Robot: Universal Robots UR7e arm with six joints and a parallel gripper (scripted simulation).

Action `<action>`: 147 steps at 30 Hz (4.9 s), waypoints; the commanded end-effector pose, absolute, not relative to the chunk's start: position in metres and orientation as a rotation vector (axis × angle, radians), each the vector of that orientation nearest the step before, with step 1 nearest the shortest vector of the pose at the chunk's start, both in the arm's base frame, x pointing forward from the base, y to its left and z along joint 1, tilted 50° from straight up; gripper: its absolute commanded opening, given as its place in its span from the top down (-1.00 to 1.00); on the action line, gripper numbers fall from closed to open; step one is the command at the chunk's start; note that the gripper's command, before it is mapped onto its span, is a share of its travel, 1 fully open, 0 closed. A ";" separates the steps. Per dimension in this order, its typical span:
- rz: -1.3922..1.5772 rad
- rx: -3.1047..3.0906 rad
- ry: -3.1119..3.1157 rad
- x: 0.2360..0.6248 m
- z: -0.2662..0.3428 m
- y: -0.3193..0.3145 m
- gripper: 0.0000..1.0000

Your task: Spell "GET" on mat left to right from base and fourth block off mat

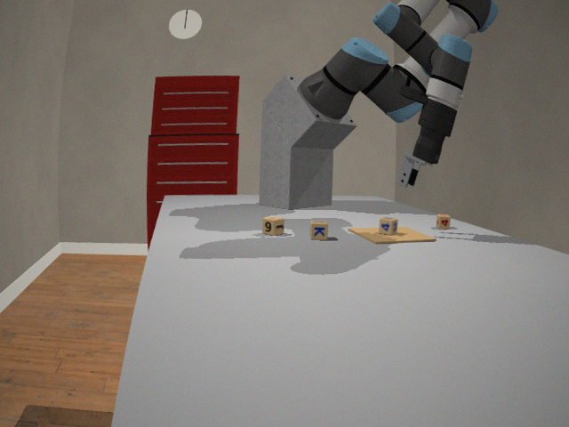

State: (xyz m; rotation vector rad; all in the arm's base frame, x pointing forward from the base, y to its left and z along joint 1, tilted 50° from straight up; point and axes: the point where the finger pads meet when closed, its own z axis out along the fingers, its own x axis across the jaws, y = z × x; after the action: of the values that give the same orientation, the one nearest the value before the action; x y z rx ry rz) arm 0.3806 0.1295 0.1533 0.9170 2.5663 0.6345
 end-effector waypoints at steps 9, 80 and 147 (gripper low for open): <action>0.664 0.901 2.553 0.397 0.147 0.086 -1.00; 0.658 0.897 2.550 0.450 0.093 -0.043 -1.00; 0.663 0.901 2.554 0.430 0.029 -0.103 -1.00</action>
State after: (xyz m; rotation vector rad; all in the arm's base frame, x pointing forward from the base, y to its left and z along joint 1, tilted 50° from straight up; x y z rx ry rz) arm 0.4348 -0.0820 0.0501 0.9153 2.5517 0.6659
